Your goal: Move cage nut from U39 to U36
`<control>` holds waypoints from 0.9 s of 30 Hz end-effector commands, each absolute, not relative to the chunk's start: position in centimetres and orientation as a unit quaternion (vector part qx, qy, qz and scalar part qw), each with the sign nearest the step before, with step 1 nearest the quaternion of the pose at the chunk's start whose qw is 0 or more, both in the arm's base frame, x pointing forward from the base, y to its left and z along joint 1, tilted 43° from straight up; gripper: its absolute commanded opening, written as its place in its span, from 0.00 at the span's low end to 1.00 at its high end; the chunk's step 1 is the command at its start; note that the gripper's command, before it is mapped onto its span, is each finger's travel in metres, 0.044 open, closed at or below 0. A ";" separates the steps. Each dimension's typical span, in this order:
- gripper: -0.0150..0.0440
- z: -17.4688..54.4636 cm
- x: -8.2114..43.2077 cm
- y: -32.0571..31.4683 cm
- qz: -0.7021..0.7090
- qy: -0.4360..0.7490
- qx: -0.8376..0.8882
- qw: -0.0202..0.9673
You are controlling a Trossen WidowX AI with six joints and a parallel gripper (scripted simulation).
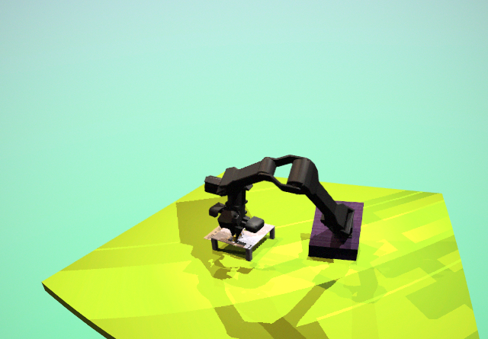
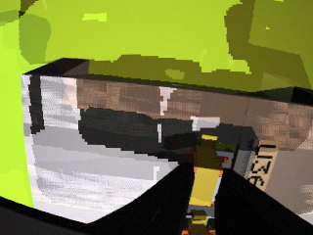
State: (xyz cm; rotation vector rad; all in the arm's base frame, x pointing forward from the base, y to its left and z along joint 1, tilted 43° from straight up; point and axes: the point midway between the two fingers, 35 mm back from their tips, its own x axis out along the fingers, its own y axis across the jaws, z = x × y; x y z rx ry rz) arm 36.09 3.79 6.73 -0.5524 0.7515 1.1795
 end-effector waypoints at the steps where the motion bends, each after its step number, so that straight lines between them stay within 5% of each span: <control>1: 0.30 6.8 36.1 3.8 0.538 0.340 -0.252 0.730; 27: 0.30 6.7 36.2 3.8 0.550 0.343 -0.246 0.721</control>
